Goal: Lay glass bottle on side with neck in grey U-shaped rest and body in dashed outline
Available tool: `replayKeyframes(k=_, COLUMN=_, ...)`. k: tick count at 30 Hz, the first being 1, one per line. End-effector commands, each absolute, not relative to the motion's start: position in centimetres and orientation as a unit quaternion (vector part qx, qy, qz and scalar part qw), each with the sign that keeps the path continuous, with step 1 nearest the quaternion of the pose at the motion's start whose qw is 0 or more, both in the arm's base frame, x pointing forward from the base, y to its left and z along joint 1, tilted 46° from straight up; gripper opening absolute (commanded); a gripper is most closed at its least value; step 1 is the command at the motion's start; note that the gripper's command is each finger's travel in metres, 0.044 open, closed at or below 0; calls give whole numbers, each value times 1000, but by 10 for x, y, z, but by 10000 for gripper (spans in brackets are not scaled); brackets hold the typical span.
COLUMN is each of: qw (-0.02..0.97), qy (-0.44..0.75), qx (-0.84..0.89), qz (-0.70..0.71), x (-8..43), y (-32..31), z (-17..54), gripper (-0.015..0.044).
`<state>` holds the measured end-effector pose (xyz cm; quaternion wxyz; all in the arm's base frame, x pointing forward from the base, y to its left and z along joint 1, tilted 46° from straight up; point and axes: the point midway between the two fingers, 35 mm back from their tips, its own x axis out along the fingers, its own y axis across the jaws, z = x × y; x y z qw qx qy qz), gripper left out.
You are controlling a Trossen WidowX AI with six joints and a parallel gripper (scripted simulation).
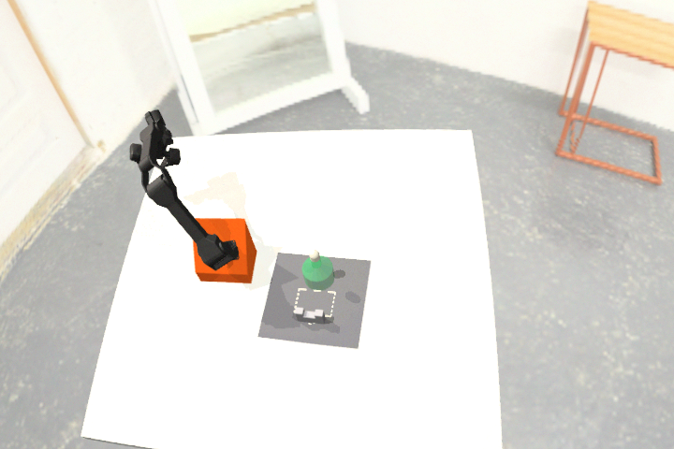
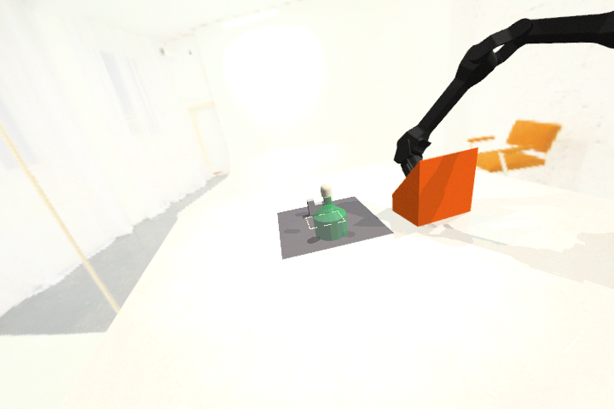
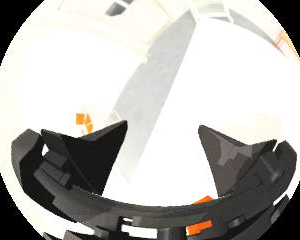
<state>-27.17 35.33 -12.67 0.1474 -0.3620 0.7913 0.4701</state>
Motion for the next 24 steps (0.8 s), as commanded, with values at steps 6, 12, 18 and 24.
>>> replayKeyframes(k=6, qw=208, qy=759, qx=-368, qz=495, x=-214, y=376, z=-123, gripper=440)
replayKeyframes(k=12, qw=305, qy=700, qx=-395, qz=511, x=-108, y=394, z=-113, gripper=440)
replayKeyframes(k=18, qw=385, qy=648, qx=-435, qz=492, x=0, y=383, z=-97, gripper=440)
replayKeyframes(k=24, qw=442, qy=604, qx=-490, qz=447, x=100, y=344, z=-77, gripper=440)
